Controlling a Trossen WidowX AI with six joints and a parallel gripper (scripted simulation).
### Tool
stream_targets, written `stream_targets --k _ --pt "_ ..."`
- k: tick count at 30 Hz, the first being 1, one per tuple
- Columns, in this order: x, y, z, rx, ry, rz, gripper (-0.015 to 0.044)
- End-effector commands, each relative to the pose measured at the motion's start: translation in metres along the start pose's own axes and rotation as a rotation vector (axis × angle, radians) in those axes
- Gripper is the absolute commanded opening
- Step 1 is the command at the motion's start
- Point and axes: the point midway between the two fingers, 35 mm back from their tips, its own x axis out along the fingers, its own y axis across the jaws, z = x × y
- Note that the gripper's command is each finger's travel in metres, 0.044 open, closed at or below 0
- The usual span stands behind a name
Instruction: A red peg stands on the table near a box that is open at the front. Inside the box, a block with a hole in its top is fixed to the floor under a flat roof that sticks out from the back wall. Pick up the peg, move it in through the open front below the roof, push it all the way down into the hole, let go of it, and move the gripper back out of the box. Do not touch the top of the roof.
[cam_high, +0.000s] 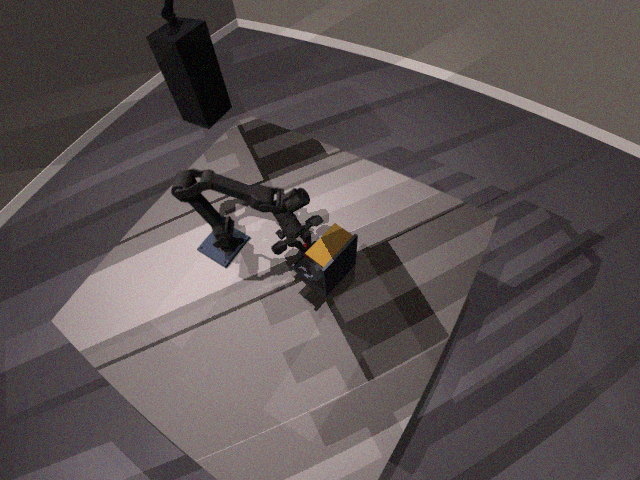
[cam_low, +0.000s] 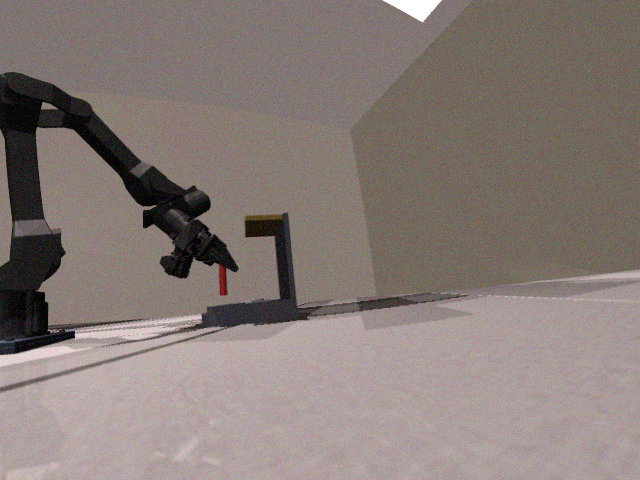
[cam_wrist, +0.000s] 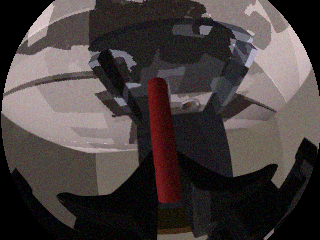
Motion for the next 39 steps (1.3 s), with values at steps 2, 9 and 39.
stream_targets --k 2,9,39 --pt "0.0 -0.013 -0.001 0.003 0.007 -0.008 0.0" --pt "0.0 -0.03 0.002 -0.005 0.01 -0.019 0.0" --pt "0.029 -0.039 -0.023 -0.008 0.015 -0.023 0.0"
